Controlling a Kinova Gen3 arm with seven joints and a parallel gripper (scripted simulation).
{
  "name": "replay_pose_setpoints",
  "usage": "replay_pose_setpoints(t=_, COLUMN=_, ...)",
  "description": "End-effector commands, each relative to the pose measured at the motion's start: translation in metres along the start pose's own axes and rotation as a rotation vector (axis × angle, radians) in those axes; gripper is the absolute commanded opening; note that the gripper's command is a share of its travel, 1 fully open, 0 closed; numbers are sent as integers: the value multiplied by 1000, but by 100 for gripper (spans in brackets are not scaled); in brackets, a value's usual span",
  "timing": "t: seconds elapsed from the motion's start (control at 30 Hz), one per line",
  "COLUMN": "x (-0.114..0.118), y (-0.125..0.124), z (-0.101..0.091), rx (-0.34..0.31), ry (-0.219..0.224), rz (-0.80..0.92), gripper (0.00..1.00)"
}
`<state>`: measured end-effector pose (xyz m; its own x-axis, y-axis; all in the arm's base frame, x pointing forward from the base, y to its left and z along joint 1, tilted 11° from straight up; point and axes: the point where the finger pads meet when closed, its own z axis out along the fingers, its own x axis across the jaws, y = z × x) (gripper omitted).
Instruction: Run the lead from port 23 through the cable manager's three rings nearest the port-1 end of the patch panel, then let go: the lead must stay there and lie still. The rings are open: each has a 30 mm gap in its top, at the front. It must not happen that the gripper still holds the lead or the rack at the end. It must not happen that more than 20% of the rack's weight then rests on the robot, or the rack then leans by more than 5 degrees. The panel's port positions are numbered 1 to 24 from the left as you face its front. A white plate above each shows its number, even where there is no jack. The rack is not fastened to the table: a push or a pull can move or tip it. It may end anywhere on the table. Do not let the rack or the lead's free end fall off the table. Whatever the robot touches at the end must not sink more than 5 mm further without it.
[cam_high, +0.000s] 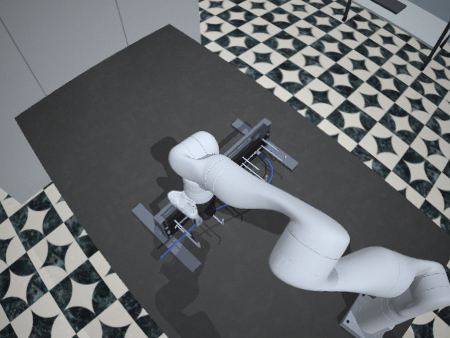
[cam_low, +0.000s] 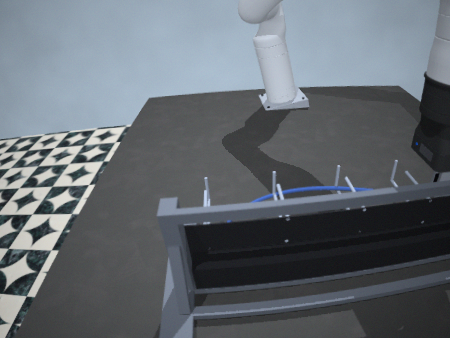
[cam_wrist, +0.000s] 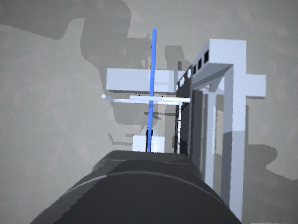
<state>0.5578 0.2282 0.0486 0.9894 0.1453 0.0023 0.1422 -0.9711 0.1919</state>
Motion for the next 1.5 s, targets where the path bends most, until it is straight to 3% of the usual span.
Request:
replay_pose_setpoints(t=0.0, x=1, y=0, z=-1, rx=0, ry=2, rz=0, gripper=0)
replay_pose_setpoints(t=0.63, x=2, y=0, z=-1, rx=0, ry=2, rz=0, gripper=0)
replay_pose_setpoints(t=0.67, x=2, y=0, z=-1, rx=0, ry=2, rz=0, gripper=67)
replay_pose_setpoints(t=1.47, x=2, y=0, z=-1, rx=0, ry=2, rz=0, gripper=67)
